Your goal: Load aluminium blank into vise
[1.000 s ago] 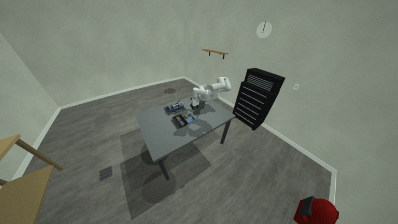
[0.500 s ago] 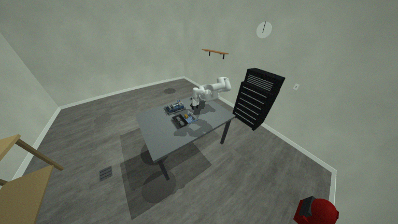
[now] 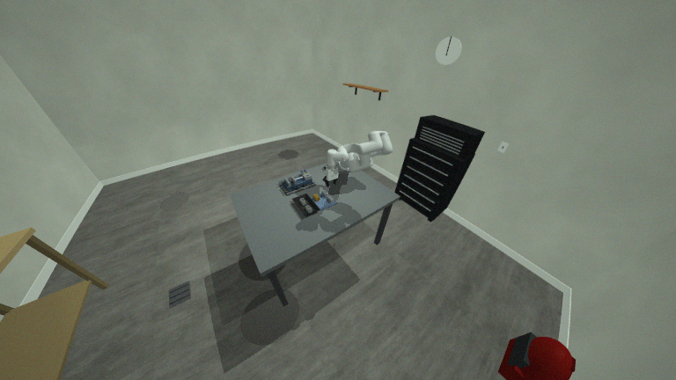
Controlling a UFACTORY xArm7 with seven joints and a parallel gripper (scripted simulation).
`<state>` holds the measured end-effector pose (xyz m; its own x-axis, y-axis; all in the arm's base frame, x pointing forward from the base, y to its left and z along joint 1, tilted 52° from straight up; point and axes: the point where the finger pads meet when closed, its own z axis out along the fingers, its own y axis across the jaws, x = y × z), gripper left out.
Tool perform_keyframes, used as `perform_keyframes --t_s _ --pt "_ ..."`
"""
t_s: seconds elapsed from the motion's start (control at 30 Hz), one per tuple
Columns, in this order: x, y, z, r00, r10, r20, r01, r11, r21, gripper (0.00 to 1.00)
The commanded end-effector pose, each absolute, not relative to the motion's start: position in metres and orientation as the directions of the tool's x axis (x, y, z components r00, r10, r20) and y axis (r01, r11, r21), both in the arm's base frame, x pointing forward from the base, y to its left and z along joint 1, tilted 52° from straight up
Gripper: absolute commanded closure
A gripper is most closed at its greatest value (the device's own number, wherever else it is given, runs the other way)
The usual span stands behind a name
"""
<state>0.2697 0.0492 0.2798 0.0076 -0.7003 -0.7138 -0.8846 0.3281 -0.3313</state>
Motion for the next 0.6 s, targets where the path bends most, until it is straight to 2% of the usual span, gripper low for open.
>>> perform_keyframes --t_s 0.0,0.57 --pt "0.274 0.054 0.275 0.009 -0.700 -0.714 -0.884 0.329 -0.333 0.31" --pt "0.301 0.091 0.240 0.009 -0.700 -0.714 -0.884 0.329 -0.333 0.31"
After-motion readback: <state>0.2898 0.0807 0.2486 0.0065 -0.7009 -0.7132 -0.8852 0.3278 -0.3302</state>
